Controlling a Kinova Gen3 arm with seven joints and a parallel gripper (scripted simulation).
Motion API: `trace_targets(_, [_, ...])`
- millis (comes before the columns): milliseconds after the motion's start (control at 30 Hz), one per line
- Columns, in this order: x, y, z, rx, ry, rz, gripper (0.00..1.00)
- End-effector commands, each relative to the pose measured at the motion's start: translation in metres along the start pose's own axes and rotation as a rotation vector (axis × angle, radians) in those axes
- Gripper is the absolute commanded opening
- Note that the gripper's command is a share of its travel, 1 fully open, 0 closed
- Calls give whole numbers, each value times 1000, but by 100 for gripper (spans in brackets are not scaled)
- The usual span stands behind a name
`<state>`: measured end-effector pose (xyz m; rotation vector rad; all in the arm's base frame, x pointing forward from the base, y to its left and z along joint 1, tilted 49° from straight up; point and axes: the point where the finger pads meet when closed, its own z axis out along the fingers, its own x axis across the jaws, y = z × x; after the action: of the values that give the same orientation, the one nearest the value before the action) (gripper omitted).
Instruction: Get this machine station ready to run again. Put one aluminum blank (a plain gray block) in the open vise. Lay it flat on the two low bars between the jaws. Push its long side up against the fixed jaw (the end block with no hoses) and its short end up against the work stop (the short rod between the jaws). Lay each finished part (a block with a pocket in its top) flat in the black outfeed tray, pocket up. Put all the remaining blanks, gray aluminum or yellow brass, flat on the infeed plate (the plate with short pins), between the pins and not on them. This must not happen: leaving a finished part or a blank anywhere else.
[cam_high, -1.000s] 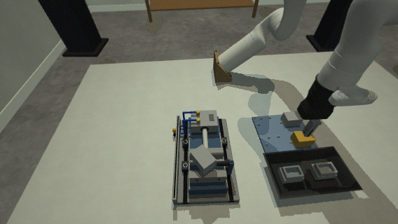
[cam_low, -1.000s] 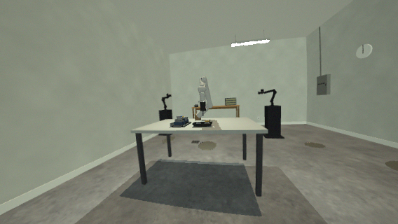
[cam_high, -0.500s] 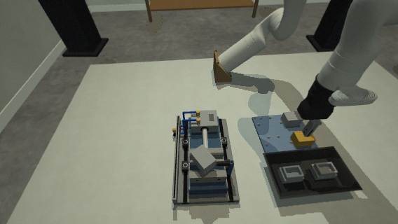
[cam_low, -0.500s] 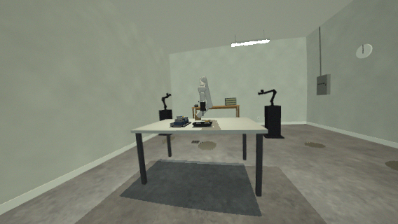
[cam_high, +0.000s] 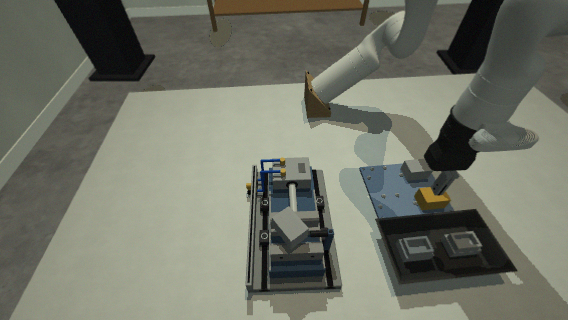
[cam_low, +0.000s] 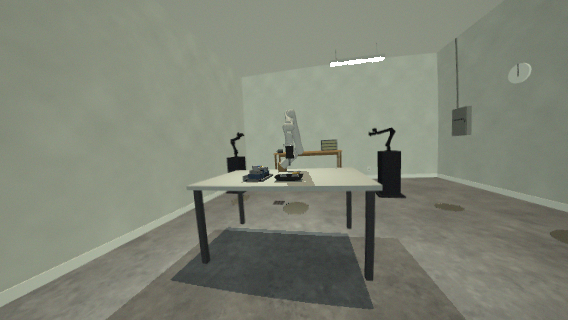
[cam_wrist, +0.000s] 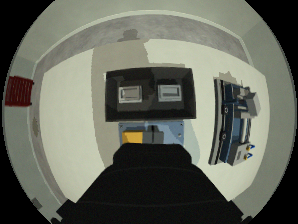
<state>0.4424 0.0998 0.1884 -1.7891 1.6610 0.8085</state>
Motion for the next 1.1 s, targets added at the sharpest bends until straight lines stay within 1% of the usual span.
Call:
trace_targets(0, [0, 0, -1, 2, 0, 0, 0])
trace_targets(200, [0, 0, -3, 2, 0, 0, 0])
trace_targets(367, [0, 0, -9, 2, 0, 0, 0])
trace_targets(633, [0, 0, -27, 2, 0, 0, 0])
trace_targets(700, [0, 0, -27, 2, 0, 0, 0])
trace_targets(1067, [0, 0, -54, 2, 0, 0, 0])
